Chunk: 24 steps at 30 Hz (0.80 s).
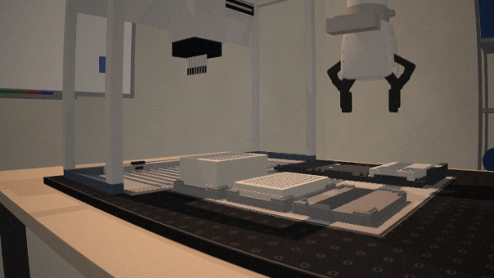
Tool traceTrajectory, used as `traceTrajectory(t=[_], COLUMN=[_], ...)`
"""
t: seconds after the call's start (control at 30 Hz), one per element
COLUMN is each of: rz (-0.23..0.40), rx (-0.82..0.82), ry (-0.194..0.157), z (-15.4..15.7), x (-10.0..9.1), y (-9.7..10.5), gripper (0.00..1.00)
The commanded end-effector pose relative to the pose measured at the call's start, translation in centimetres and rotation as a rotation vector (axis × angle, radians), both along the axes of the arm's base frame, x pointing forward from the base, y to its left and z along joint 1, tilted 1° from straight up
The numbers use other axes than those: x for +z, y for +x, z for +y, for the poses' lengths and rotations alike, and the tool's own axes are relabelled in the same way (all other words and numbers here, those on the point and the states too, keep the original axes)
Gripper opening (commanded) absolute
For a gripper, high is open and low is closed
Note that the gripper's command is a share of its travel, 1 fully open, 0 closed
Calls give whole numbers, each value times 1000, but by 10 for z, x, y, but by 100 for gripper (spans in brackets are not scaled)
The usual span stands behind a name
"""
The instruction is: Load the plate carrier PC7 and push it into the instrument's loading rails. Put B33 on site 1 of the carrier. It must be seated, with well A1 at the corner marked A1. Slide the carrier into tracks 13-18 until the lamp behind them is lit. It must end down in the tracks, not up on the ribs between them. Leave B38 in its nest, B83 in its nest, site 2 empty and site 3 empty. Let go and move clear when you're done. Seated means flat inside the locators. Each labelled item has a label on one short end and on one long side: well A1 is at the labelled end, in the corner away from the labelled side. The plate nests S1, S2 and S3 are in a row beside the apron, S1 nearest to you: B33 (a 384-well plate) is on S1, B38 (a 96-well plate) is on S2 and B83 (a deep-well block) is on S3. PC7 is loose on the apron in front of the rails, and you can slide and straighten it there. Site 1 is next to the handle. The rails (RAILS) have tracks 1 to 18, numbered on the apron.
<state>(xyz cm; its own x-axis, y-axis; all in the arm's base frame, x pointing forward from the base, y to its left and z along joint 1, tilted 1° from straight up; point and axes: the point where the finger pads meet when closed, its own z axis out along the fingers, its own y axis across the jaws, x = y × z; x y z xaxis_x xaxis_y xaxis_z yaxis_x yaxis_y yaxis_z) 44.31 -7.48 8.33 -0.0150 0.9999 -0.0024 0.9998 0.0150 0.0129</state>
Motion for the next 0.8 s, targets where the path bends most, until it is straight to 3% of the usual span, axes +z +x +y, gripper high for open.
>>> traceTrajectory(t=[0.0, 0.37, 0.77], rz=[-2, -2, -2], rx=[-1, -1, -1], ry=[0, 1, 1], z=[7, 45, 45], x=[0, -4, -4], y=[10, 50, 50], gripper=[100, 100, 100])
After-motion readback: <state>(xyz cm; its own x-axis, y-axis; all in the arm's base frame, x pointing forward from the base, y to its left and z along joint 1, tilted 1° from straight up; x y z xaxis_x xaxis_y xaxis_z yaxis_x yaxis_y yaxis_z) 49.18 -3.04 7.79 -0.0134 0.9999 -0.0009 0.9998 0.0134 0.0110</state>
